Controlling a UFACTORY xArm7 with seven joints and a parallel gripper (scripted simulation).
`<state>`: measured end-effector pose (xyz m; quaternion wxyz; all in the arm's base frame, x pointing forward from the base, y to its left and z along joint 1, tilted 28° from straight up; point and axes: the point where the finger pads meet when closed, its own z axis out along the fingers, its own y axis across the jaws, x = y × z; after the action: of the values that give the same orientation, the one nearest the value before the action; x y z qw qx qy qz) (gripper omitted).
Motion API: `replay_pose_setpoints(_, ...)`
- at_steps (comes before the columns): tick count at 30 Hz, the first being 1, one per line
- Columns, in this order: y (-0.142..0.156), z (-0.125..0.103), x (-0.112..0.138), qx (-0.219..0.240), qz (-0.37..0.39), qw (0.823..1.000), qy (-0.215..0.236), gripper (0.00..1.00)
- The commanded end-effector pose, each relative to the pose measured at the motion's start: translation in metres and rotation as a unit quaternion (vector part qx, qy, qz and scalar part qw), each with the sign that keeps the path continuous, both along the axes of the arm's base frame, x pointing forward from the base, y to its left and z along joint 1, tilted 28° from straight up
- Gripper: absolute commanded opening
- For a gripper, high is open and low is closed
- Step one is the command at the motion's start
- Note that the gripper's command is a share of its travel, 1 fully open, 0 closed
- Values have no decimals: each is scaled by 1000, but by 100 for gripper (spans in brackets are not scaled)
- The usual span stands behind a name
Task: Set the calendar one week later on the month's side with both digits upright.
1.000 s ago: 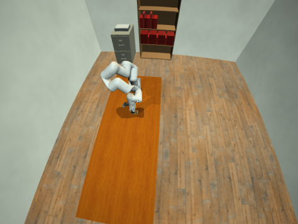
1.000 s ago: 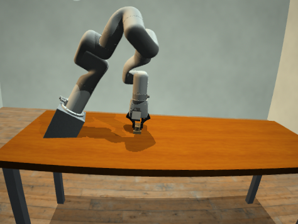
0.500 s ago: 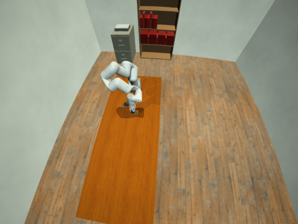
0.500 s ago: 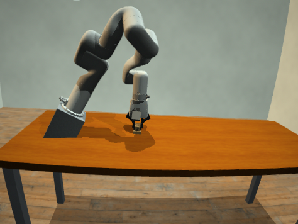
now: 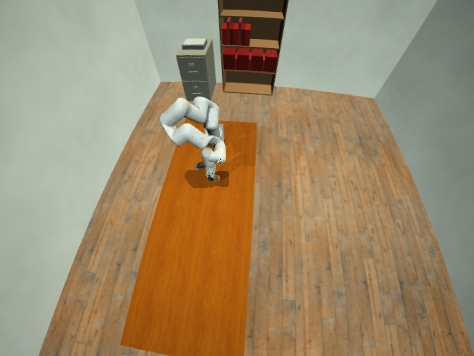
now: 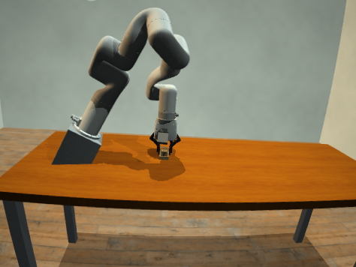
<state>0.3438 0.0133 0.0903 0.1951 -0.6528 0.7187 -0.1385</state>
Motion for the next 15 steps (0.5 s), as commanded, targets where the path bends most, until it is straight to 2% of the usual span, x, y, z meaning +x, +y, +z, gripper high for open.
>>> replay_pose_setpoints(1, 0, 0, 0, 0, 0, 1000, -1, 47)
replay_pose_setpoints(15, 0, 5, -2, 0, 0, 1000, -1, 47)
